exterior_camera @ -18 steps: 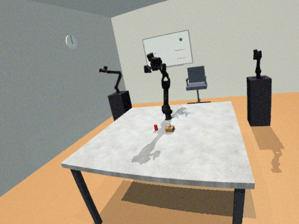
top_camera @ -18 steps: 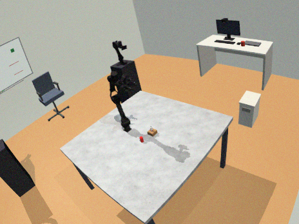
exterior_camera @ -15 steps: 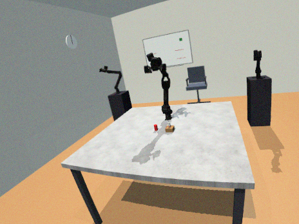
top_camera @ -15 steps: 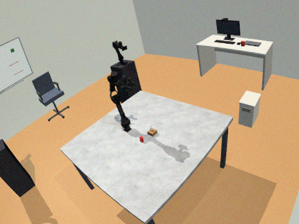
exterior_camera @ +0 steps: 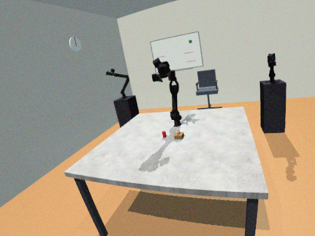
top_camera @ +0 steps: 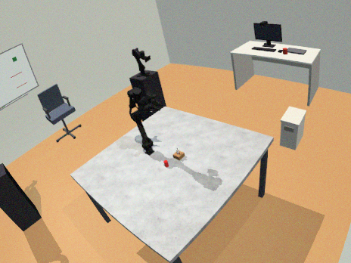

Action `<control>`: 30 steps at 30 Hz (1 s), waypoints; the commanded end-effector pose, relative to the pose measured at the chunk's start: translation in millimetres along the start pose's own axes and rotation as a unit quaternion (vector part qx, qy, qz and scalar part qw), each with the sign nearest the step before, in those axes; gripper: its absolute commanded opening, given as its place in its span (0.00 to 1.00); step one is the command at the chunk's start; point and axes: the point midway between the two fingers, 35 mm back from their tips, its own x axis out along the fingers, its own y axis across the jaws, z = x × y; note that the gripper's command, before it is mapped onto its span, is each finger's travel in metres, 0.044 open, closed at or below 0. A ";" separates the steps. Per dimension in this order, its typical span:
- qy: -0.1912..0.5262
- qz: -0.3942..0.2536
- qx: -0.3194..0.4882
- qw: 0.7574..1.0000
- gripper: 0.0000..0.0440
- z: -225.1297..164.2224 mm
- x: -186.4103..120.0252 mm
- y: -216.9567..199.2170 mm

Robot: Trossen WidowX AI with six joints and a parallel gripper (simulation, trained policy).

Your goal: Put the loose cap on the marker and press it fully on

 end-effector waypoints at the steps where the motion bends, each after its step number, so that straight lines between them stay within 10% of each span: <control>1: 0.020 0.007 0.006 1.000 0.59 -8.1 5.9 -1.4; 30: 0.110 0.020 0.014 0.994 0.72 -45.4 42.7 -27.4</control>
